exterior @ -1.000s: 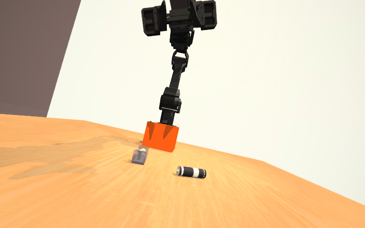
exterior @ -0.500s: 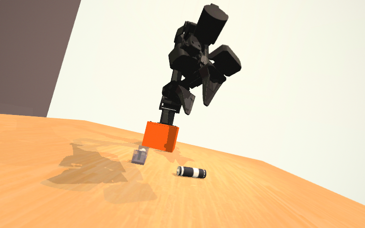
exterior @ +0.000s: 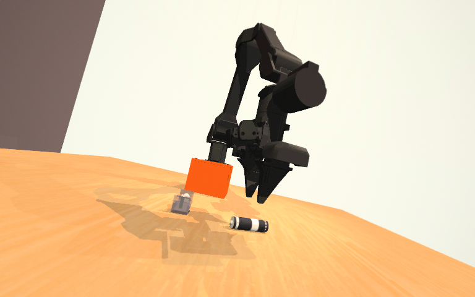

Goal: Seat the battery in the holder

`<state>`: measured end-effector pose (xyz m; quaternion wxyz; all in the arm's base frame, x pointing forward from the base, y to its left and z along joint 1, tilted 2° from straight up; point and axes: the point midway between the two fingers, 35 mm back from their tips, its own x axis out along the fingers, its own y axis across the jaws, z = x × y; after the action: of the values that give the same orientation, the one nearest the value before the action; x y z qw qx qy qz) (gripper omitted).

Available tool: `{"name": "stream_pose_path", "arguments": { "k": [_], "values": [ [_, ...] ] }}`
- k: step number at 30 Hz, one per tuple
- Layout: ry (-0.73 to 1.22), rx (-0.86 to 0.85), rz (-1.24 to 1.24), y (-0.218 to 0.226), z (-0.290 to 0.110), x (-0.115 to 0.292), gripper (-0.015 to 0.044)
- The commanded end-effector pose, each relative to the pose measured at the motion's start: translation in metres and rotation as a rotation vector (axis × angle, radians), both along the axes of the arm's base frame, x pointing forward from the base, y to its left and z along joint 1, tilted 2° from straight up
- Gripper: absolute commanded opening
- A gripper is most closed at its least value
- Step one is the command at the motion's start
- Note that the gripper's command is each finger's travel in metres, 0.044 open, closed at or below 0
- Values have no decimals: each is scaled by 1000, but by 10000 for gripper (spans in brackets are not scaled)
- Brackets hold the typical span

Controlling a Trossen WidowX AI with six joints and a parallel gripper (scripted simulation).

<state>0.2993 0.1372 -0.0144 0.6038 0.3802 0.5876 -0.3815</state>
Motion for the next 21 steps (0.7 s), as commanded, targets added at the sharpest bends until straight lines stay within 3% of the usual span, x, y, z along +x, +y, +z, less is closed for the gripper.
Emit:
{"name": "stream_pose_path", "arguments": {
  "k": [1, 21],
  "values": [
    [7, -4, -13, 1, -3, 1, 225],
    [7, -5, -13, 1, -36, 1, 225]
  ]
}}
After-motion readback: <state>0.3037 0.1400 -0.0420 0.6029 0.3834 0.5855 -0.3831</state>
